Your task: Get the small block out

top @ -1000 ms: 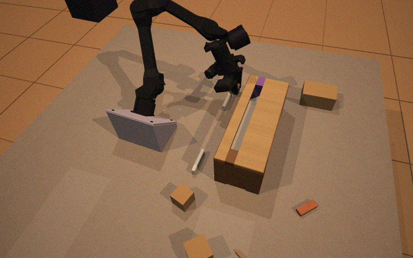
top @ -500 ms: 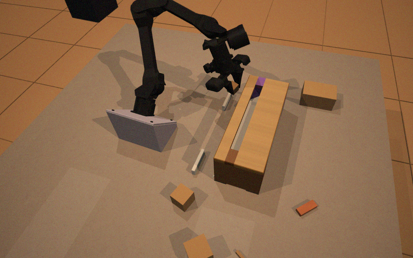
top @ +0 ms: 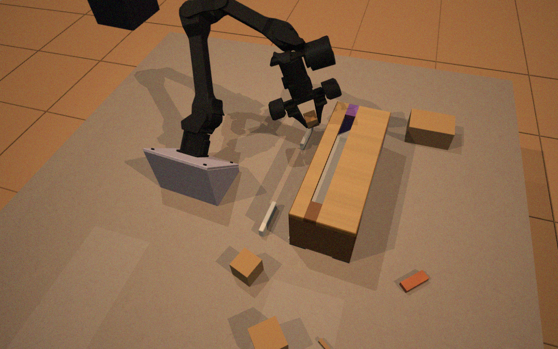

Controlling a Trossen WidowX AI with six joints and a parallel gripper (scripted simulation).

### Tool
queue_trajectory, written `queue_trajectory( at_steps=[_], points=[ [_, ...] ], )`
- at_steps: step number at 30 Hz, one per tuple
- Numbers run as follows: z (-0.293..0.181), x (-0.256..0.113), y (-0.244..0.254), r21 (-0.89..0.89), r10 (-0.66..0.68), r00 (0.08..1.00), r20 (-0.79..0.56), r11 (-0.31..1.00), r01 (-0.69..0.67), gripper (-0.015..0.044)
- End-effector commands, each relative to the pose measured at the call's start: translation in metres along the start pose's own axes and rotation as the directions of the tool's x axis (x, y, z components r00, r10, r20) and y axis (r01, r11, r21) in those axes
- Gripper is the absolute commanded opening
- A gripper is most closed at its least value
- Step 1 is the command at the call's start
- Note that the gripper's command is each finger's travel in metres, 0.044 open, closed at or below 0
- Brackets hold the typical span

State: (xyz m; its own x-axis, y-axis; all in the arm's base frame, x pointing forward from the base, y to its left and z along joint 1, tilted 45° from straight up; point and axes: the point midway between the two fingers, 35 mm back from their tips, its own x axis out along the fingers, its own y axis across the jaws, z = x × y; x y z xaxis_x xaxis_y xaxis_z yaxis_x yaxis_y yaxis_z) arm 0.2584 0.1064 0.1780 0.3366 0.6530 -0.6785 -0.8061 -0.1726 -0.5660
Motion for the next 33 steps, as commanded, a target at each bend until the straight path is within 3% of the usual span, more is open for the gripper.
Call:
queue_trajectory(
  at_steps=[1, 8, 15, 24, 33],
  points=[
    [-0.004, -0.004, 0.003, 0.206, 0.006, 1.0, 0.009, 0.979, -0.008, 0.0],
    [-0.01, -0.009, 0.009, 0.498, 0.019, 1.0, 0.022, 0.867, -0.027, 0.0],
    [-0.015, -0.015, 0.015, 0.742, 0.027, 0.999, 0.036, 0.668, -0.045, 0.0],
    [-0.02, -0.022, 0.022, 0.946, 0.03, 0.998, 0.058, 0.318, -0.064, 0.0],
    [-0.024, -0.03, 0.027, 0.993, 0.025, 0.996, 0.081, -0.085, -0.079, 0.0]
  ],
)
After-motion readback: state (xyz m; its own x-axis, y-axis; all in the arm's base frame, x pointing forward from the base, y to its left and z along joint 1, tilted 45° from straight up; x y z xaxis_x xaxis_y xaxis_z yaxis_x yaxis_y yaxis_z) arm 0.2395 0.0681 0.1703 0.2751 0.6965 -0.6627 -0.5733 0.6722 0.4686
